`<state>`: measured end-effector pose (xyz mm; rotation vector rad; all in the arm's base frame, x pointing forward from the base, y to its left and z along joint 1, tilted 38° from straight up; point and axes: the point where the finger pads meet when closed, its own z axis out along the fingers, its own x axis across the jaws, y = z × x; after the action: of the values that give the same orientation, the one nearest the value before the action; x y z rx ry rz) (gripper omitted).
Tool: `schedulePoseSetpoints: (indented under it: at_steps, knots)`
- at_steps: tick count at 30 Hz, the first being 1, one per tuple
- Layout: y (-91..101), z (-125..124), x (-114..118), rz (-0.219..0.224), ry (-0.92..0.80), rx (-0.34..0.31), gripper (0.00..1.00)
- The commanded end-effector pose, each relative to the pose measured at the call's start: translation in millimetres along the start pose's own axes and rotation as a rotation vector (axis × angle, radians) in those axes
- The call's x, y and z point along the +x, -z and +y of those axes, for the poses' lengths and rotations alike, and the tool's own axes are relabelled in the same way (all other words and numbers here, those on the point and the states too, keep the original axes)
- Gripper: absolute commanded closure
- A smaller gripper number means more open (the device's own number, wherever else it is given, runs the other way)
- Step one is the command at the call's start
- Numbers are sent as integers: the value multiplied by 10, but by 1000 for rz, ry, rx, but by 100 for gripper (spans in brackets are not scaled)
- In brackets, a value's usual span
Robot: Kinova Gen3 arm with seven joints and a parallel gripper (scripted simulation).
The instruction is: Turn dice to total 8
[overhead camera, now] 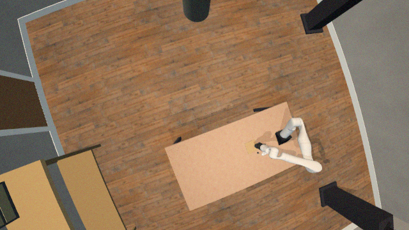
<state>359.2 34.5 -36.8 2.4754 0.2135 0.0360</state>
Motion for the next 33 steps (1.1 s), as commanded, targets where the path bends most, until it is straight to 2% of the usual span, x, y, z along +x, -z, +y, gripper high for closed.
schedulePoseSetpoints:
  at_steps: [1,17,22,31,33]
  knots:
    - [-8,0,27,8,7,-1,36]
    - [41,0,27,8,7,-1,36]
    - [215,0,25,8,7,-1,36]
    - [697,-1,22,8,7,-1,36]
    - [697,-1,22,8,7,-1,36]
